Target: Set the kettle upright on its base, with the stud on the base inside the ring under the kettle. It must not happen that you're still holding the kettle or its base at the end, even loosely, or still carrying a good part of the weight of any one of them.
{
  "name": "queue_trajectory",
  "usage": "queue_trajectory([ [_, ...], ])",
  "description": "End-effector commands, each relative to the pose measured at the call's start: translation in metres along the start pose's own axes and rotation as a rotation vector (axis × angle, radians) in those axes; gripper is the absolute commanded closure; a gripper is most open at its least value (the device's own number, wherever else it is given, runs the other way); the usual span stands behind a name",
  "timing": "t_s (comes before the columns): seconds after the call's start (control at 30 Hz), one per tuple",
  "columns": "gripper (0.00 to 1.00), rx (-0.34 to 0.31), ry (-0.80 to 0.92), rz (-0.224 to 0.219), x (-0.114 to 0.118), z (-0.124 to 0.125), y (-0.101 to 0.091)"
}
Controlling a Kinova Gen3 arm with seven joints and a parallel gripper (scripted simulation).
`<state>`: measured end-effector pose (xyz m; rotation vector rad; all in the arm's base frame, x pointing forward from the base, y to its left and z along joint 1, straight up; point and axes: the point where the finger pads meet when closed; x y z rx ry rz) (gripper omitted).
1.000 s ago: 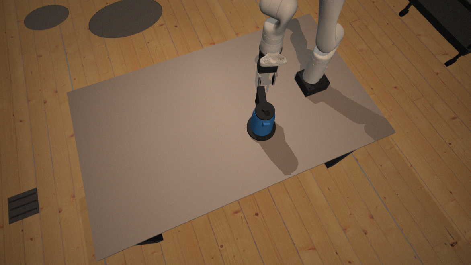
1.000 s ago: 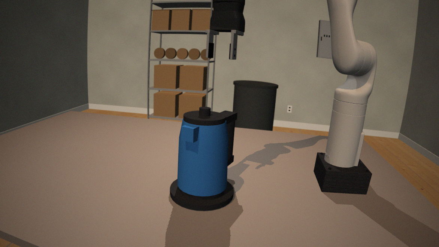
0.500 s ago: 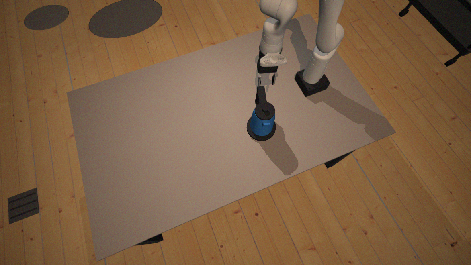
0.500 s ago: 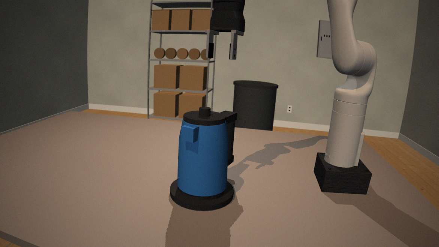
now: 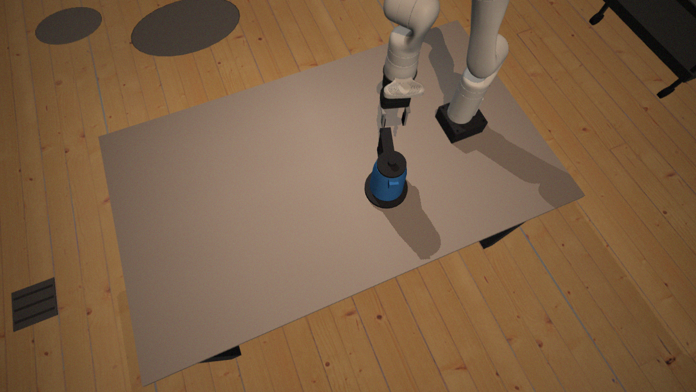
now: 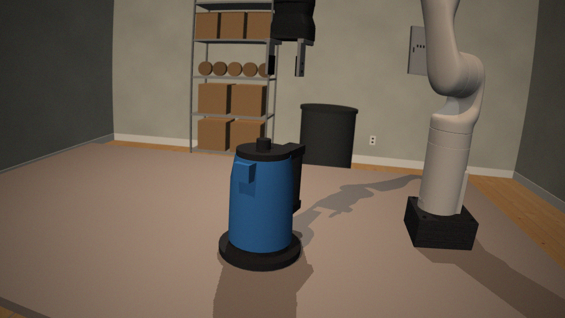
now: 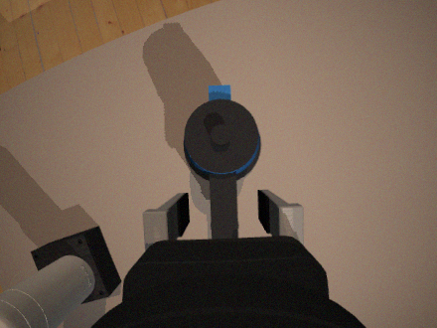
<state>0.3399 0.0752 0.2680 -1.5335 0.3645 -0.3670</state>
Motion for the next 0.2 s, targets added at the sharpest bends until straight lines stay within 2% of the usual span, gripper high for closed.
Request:
queue_trajectory([
  [0.0,0.00,0.000,0.000,-0.001,0.0002,0.0002,-0.0003],
  [0.17,0.00,0.000,0.000,-0.001,0.0002,0.0002,-0.0003],
])
Point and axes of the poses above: the point where the finger pads meet when closed, its own y axis out along the fingers, its own x axis across the jaws, z = x × y, and after that the axes turned 8 degrees about y, right-handed
